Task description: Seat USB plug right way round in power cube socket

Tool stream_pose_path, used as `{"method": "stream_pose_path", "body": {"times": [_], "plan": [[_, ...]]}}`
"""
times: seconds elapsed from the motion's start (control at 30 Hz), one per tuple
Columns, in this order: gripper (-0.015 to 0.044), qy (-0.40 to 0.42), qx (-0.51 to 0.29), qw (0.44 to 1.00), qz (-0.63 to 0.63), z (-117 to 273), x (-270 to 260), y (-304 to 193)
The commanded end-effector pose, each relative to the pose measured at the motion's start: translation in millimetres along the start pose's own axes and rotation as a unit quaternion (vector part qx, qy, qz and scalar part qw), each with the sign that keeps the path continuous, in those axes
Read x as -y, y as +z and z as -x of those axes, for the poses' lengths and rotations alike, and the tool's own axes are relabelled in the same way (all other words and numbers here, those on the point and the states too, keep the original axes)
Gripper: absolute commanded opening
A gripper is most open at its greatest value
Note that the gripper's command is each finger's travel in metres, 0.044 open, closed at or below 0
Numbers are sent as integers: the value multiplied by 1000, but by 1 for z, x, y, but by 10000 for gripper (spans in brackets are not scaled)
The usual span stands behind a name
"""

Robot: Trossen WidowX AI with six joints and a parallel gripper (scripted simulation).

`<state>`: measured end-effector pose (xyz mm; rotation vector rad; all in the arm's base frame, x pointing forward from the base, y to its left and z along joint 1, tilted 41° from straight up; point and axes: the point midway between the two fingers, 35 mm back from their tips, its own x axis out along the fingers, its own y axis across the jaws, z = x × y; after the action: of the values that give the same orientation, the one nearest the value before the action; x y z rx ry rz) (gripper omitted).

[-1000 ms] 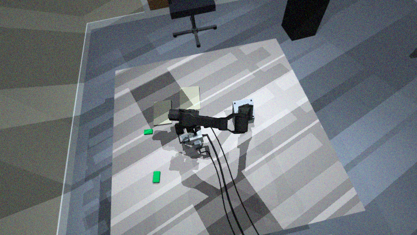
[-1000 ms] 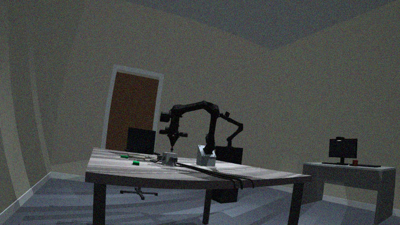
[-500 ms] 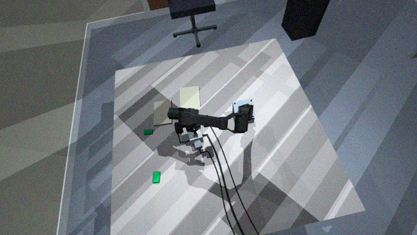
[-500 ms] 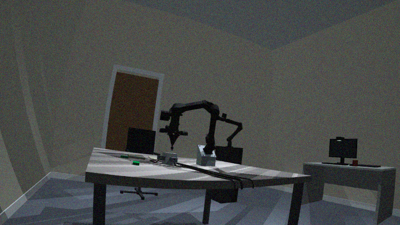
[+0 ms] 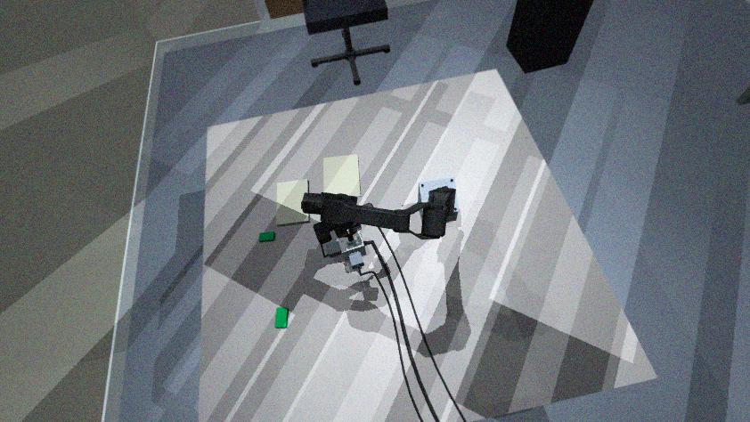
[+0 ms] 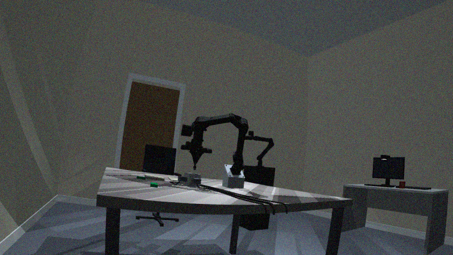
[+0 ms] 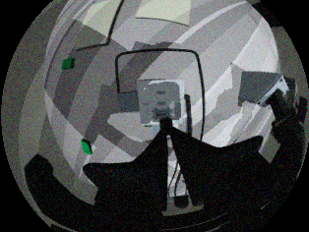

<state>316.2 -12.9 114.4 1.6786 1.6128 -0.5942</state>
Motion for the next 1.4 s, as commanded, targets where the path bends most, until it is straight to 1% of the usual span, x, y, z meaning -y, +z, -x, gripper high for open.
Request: {"method": "stream_pose_path", "body": {"times": [0.0, 0.33, 0.67, 1.0, 1.37], "plan": [[0, -1, 0, 999, 42, -1, 1, 0], [0, -1, -1, 985, 172, -1, 1, 0], [0, -1, -1, 954, 300, -1, 1, 0], [0, -1, -1, 907, 422, -1, 1, 0], [0, -1, -1, 837, 547, -1, 1, 0]]}}
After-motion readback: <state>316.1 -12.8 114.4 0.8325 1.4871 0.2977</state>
